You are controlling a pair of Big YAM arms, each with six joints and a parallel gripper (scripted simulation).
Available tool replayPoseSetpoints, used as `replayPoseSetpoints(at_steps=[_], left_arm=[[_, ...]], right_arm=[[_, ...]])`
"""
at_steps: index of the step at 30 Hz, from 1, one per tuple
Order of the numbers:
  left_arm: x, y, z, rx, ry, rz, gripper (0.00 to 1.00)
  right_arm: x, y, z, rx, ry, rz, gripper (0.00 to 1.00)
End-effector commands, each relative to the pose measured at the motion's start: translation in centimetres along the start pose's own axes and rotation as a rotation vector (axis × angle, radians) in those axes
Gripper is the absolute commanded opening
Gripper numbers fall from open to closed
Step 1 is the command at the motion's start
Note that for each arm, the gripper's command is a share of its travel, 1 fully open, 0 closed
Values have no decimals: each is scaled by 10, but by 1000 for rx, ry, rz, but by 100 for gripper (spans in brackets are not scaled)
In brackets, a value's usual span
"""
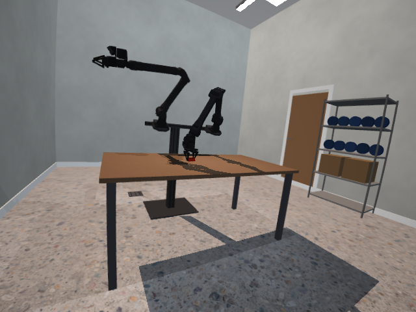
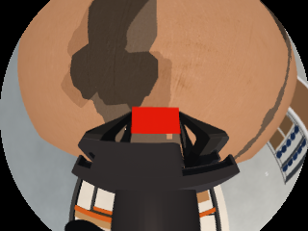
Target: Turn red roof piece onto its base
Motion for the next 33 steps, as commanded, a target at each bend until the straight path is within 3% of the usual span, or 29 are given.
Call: replayPoseSetpoints(at_steps=[1, 5, 6, 7, 11, 12, 14, 33], left_arm=[[12, 34, 0, 6, -28, 35, 66], [17, 42, -3, 11, -26, 46, 66], [14, 40, -8, 12, -16, 41, 66], [4, 19, 0, -5, -24, 3, 66], [1, 18, 2, -7, -25, -3, 66], [11, 39, -10, 12, -12, 37, 66], [18, 41, -14, 20, -6, 52, 66], [19, 41, -14, 20, -6, 54, 66]], right_arm=[[-6, 3, 43, -67, 6, -7, 100], [-6, 3, 43, -67, 6, -7, 100], [-6, 3, 43, -67, 6, -7, 100], [-6, 3, 43, -67, 6, -7, 100], [-6, 3, 43, -67, 6, -7, 100], [-6, 3, 43, -67, 6, -7, 100], [-6, 3, 43, -67, 6, -7, 100], [-6, 3, 43, -67, 6, -7, 100]])
Point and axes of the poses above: on each arm, the point where the finger pads meet when closed, its own y axis back along the fingers, its own x axis across the jaws, z = x × y, the point moved 5 cm from there along y, back along the fingers, and after that the axes turned 3 degrees about y, right-handed, at the moved point
